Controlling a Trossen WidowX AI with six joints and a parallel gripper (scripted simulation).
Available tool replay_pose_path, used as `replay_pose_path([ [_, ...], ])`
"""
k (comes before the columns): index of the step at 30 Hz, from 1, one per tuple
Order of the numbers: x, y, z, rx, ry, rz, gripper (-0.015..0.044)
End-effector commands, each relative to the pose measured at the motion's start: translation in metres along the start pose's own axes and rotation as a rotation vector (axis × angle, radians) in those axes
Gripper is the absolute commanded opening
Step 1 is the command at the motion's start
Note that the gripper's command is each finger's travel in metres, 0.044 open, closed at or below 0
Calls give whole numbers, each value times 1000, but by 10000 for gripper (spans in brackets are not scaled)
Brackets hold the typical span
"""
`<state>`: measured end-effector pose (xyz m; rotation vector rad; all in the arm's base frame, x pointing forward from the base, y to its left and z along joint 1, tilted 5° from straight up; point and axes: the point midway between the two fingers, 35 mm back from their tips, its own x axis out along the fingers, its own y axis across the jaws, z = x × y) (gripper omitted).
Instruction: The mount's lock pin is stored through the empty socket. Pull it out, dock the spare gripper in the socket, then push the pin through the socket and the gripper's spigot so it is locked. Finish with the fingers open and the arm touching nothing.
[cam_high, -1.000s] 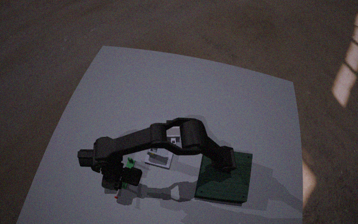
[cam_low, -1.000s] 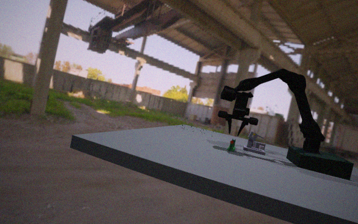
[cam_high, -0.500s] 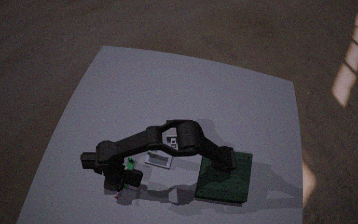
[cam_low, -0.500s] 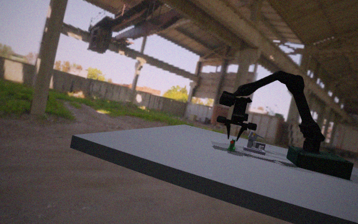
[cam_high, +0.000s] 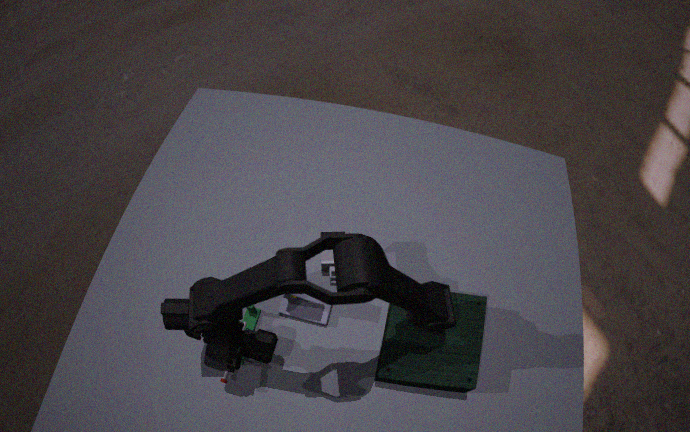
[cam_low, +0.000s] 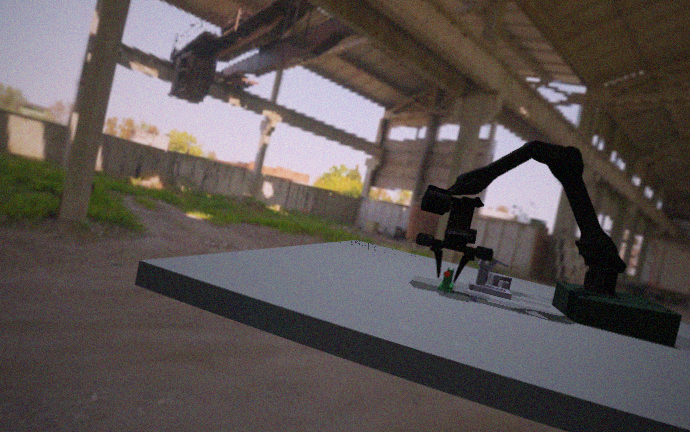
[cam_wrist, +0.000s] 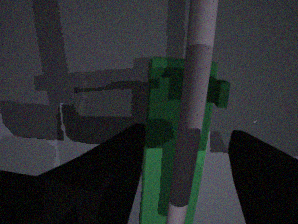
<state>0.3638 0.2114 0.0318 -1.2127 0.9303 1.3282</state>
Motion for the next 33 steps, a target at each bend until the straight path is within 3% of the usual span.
replay_pose_path([
  [1, 6, 2, -2, 2, 8, 6, 180],
  [6, 6, 2, -2, 2, 8, 6, 180],
  [12, 6, 2, -2, 2, 8, 6, 23],
  [15, 6, 2, -2, 2, 8, 6, 3],
  [33, -12, 5, -1, 3, 7, 18, 0],
])
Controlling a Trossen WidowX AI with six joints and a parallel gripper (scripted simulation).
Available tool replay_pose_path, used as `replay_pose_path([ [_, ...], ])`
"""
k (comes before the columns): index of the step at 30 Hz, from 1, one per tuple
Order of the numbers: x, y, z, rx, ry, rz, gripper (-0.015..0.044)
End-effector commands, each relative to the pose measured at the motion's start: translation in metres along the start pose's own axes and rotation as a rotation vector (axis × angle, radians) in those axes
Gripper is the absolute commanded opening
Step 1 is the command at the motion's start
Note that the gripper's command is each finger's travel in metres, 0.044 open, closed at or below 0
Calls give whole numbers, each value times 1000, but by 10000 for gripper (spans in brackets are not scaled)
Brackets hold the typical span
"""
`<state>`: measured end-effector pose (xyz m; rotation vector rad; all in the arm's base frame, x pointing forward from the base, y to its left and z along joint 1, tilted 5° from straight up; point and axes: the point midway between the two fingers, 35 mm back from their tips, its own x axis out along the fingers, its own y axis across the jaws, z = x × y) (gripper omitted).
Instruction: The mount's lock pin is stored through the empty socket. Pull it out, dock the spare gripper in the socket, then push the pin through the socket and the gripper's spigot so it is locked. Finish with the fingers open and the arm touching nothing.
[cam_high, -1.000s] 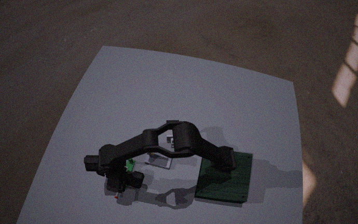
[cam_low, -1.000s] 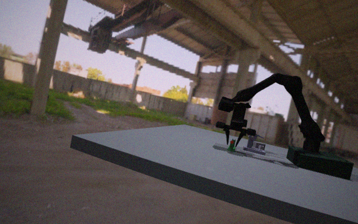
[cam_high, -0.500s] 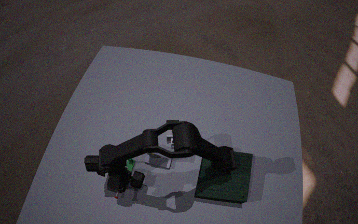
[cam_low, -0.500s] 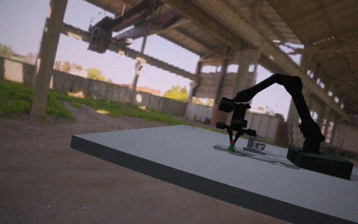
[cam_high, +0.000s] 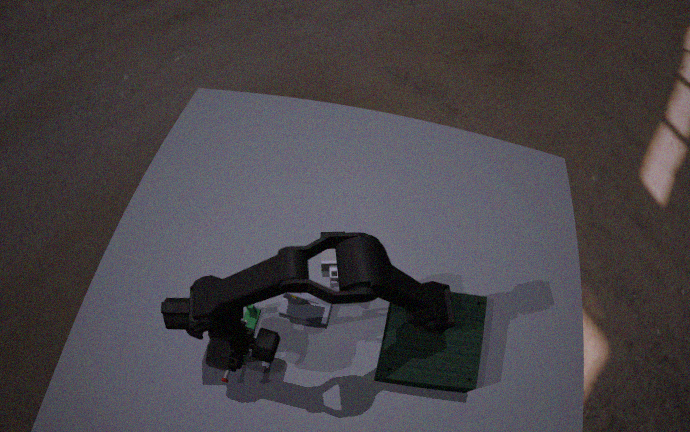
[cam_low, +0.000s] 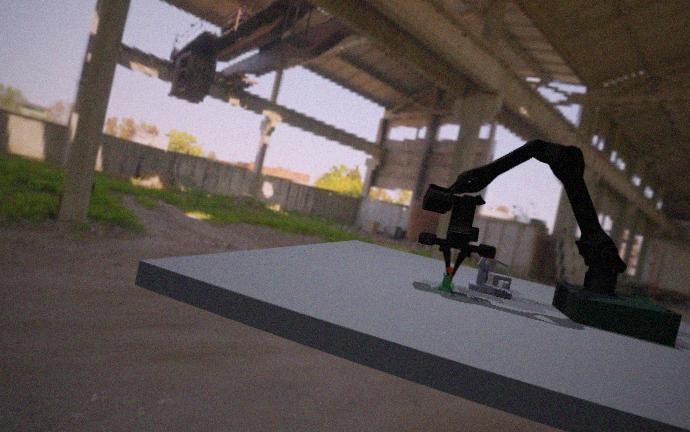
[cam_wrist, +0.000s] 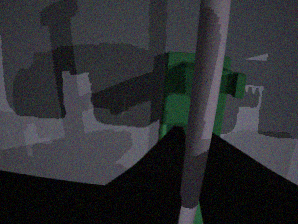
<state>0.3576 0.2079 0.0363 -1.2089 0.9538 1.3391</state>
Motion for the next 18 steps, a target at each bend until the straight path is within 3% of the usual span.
replay_pose_path([
  [1, -8, -1, 1, -1, -1, -2, 0],
  [18, -17, 1, -7, 2, 4, 8, 0],
])
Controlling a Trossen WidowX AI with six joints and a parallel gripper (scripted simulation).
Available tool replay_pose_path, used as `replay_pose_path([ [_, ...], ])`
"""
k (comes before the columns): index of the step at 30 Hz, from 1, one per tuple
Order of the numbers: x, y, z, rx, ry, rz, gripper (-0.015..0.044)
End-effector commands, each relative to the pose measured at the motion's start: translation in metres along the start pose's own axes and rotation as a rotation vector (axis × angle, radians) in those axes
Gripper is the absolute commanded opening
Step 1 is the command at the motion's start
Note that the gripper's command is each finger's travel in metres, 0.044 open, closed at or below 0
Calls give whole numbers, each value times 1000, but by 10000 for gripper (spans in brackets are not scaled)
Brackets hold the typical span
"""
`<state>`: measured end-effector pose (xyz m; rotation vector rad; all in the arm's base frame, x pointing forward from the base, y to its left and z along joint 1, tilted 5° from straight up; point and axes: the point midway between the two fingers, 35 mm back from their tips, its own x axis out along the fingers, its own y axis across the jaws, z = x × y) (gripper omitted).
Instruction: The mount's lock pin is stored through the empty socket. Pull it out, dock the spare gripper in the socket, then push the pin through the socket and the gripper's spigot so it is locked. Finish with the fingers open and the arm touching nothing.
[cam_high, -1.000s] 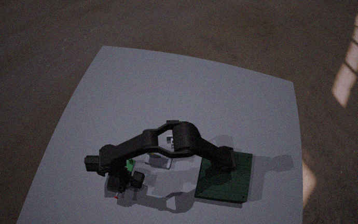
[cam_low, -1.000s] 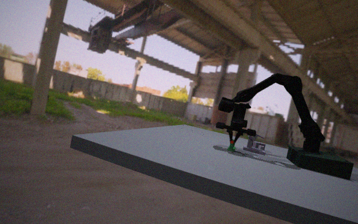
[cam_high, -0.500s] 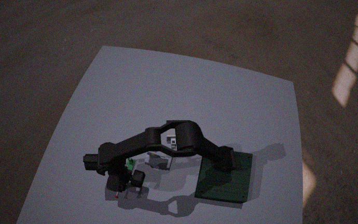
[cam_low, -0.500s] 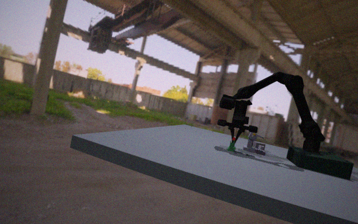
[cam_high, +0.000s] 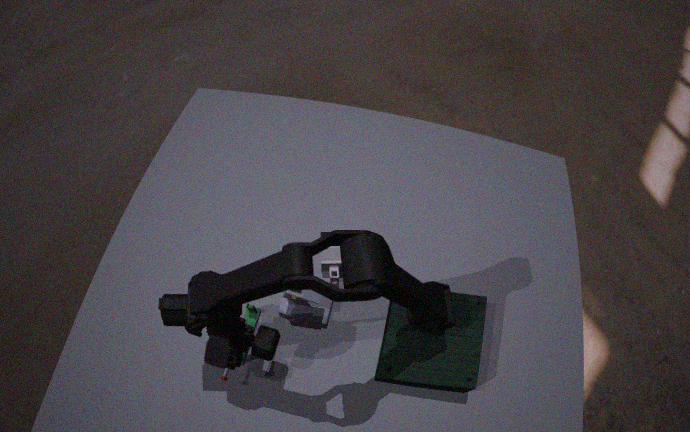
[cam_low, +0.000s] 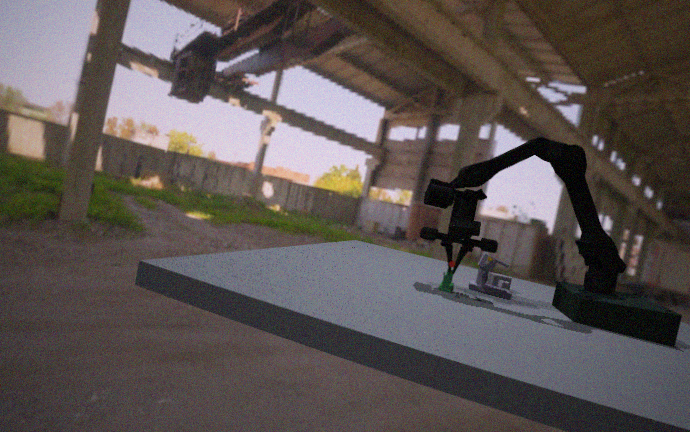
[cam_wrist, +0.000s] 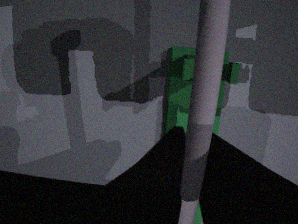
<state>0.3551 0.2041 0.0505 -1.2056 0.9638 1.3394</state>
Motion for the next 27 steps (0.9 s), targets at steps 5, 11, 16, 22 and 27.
replay_pose_path([
  [5, -8, -3, -21, -2, 2, 1, 0],
  [11, -14, -4, -38, -1, 3, 1, 0],
  [16, -20, -5, -52, 0, 4, 1, 0],
  [22, -17, -5, -55, -1, 6, -1, 0],
  [27, -10, -5, -55, -1, 9, -4, 0],
])
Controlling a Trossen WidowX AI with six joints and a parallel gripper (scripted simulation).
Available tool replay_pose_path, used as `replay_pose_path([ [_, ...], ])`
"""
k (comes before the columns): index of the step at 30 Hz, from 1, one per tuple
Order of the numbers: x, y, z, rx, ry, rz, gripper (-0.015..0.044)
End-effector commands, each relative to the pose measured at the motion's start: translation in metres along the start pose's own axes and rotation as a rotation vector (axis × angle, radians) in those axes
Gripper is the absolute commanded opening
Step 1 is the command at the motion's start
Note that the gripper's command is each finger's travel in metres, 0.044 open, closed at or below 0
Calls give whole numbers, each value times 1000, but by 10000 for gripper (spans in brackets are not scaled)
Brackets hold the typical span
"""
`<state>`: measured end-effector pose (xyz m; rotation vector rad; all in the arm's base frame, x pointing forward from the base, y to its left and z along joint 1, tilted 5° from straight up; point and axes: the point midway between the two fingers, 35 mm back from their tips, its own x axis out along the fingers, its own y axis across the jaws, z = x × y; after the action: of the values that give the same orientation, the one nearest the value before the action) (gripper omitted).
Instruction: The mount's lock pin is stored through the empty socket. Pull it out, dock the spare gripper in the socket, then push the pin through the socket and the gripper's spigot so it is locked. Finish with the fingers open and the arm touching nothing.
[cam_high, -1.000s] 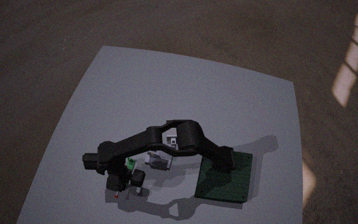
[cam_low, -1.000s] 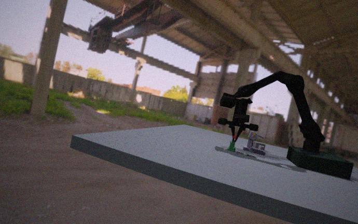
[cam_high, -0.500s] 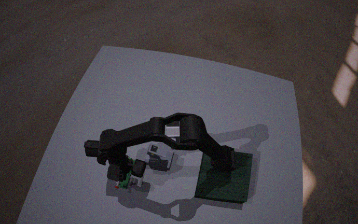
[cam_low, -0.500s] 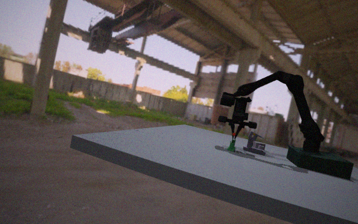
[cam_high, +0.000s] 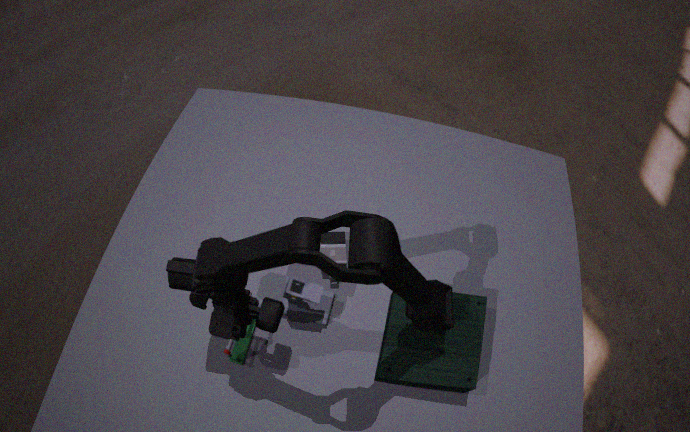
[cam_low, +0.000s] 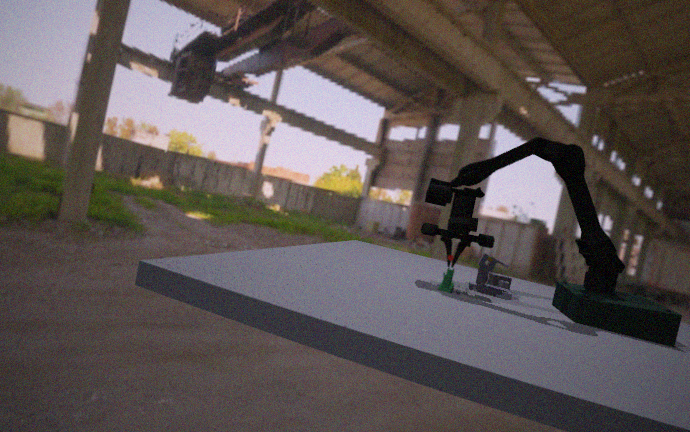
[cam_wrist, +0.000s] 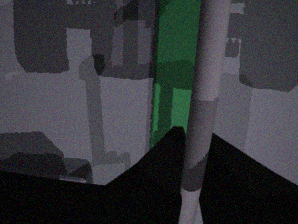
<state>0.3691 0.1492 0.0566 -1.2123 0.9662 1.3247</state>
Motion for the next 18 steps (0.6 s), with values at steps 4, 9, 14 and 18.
replay_pose_path([
  [4, 11, 2, -1, -6, 0, 1, 0],
  [9, 19, 2, -2, -5, -1, -2, 0],
  [14, 26, 2, -3, -5, -1, -6, 0],
  [18, 32, 2, -4, -5, -2, -8, 0],
])
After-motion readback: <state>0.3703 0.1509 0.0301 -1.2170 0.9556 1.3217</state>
